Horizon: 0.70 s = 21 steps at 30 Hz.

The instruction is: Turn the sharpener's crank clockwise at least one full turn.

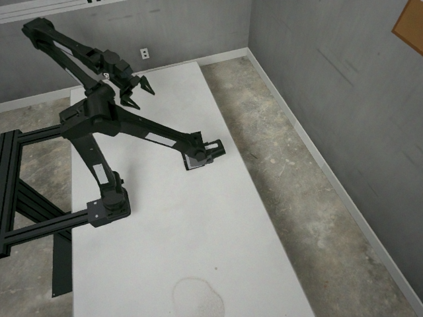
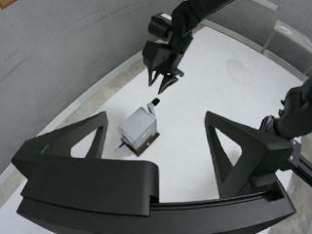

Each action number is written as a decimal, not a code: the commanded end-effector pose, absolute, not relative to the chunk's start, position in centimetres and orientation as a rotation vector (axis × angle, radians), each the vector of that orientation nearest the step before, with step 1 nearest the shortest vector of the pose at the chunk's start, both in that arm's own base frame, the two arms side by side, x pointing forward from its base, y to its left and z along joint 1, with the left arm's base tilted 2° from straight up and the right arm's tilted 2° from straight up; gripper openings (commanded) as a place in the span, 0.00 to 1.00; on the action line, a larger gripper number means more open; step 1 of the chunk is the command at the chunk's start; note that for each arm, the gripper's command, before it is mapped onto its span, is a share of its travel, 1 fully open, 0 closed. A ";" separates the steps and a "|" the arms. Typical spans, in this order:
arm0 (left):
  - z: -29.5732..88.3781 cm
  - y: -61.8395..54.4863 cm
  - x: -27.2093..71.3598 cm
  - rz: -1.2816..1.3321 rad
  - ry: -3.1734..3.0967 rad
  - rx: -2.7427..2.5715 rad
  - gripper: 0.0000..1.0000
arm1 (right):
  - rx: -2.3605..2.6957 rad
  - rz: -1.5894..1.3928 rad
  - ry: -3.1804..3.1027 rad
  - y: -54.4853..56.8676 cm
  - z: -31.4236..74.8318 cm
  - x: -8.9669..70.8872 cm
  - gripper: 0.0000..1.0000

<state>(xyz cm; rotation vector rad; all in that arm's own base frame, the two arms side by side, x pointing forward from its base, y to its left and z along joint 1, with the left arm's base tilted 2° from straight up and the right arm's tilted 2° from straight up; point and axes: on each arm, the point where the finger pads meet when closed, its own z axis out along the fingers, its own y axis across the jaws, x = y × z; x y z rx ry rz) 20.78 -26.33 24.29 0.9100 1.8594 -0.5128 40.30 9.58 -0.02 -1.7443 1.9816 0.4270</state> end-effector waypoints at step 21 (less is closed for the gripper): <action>26.5 -26.8 21.3 -0.535 1.830 0.878 1.00 | -1.836 0.539 1.912 11.0 -3.9 39.3 0.41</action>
